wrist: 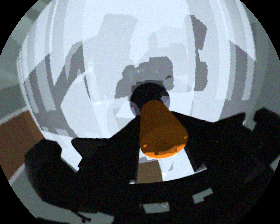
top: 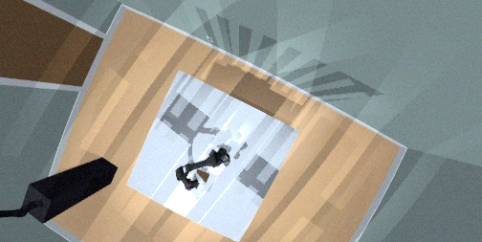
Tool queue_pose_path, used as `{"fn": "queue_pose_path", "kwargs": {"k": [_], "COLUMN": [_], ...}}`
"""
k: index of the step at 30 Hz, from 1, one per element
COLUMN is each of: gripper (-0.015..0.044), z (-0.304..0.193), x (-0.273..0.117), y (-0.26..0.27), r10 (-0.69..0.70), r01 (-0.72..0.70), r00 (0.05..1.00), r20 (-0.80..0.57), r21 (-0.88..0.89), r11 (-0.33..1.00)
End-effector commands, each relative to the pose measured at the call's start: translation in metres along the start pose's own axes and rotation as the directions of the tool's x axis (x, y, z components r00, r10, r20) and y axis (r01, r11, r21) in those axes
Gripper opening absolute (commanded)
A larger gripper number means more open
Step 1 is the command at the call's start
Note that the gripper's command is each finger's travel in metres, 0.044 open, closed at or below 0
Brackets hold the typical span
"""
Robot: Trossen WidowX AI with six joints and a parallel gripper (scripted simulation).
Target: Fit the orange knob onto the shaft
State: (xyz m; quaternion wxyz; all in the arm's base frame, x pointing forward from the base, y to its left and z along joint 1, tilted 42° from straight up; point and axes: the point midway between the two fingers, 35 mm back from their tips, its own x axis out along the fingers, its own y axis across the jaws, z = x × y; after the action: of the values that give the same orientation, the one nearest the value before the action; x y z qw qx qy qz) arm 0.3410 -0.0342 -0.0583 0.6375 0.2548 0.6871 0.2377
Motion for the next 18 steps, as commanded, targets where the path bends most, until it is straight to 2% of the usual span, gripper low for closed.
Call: {"fn": "queue_pose_path", "kwargs": {"k": [1,18], "gripper": [0.0000,0.0000], "z": [0.0004,0.0005], "x": [0.0002,-0.0049], "y": [0.0004,0.0005], "r10": [0.004,0.003], "r01": [-0.004,-0.003], "r00": [1.000,1.000], "r20": [0.003,0.003], "r21": [0.003,-0.006], "r11": [1.000,1.000]}}
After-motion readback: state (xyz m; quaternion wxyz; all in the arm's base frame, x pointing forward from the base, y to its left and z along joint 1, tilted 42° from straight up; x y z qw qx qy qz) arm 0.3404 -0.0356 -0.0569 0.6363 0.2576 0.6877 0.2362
